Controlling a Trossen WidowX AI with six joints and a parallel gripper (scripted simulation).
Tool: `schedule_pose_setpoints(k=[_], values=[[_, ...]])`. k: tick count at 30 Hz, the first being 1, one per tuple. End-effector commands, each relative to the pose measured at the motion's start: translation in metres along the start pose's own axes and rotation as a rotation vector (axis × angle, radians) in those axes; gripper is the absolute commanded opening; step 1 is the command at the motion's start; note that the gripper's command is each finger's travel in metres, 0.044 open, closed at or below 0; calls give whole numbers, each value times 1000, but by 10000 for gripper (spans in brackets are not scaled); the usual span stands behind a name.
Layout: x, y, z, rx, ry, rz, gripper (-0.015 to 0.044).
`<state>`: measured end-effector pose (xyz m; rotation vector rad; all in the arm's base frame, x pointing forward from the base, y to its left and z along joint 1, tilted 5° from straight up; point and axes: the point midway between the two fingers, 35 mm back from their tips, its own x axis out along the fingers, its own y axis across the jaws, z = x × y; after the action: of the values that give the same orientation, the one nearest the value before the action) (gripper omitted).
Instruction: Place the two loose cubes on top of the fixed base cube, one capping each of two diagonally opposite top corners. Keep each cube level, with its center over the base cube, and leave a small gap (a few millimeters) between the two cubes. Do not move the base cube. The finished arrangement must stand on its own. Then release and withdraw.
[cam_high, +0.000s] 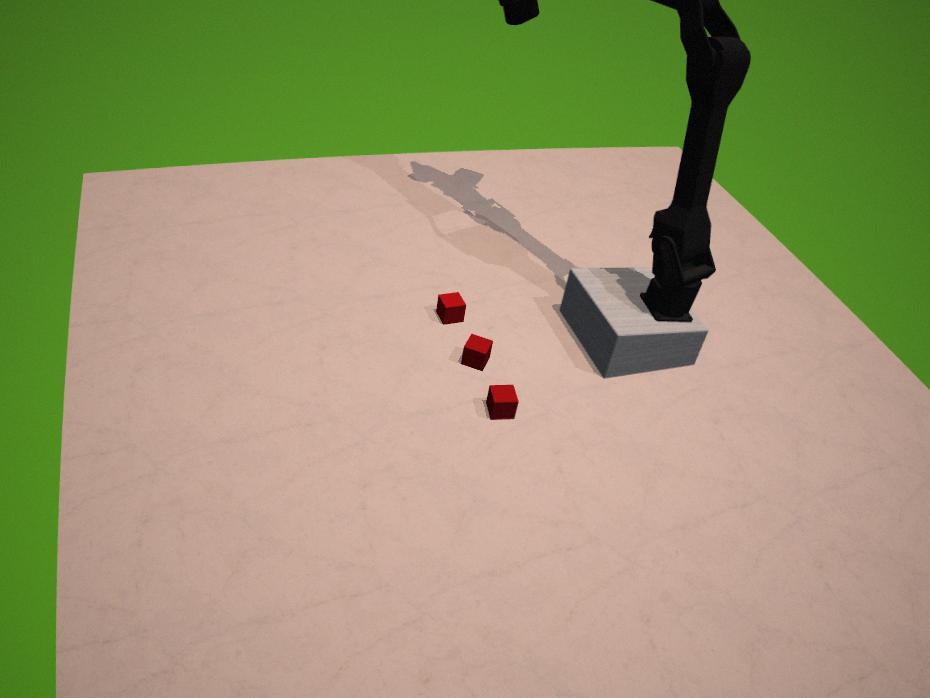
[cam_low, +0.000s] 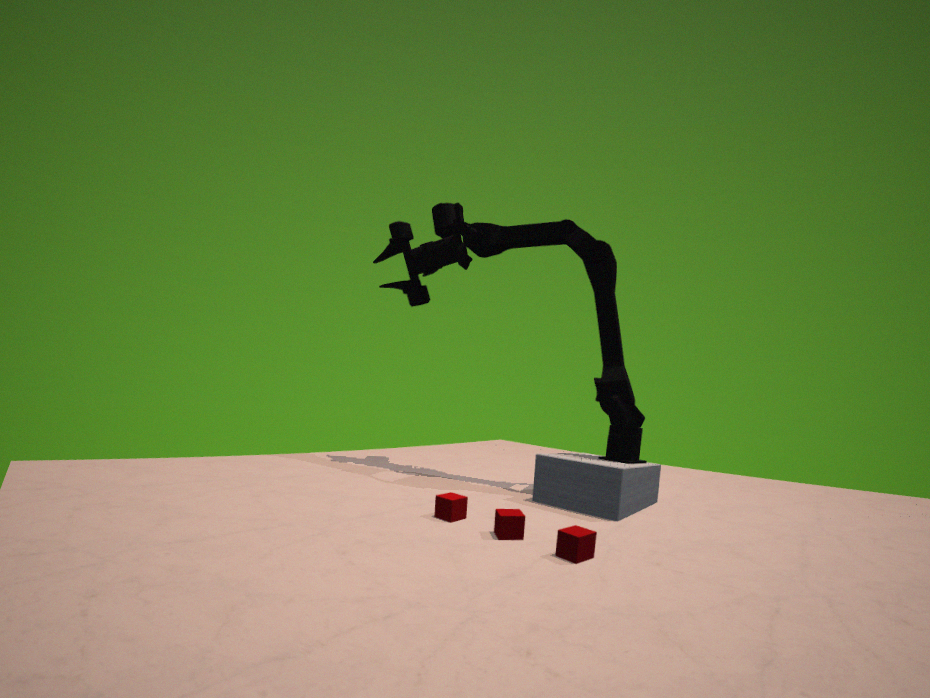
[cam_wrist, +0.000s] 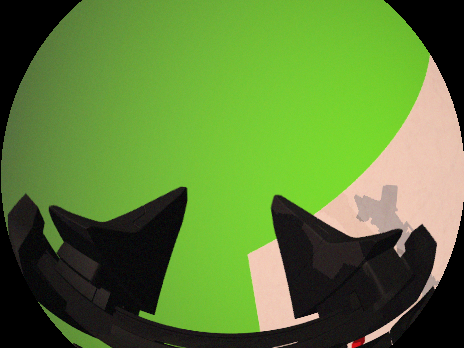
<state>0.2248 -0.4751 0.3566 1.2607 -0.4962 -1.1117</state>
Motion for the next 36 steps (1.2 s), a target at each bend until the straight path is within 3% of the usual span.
schedule_pose_setpoints(k=[1, 10, 20, 36], values=[[7, -25, -47, -32, 99, -98, 265], [-9, -84, -164, -148, 349, -331, 265], [-66, -153, -267, -341, 599, -585, 265], [-204, -255, -345, -780, 903, -974, 265]])
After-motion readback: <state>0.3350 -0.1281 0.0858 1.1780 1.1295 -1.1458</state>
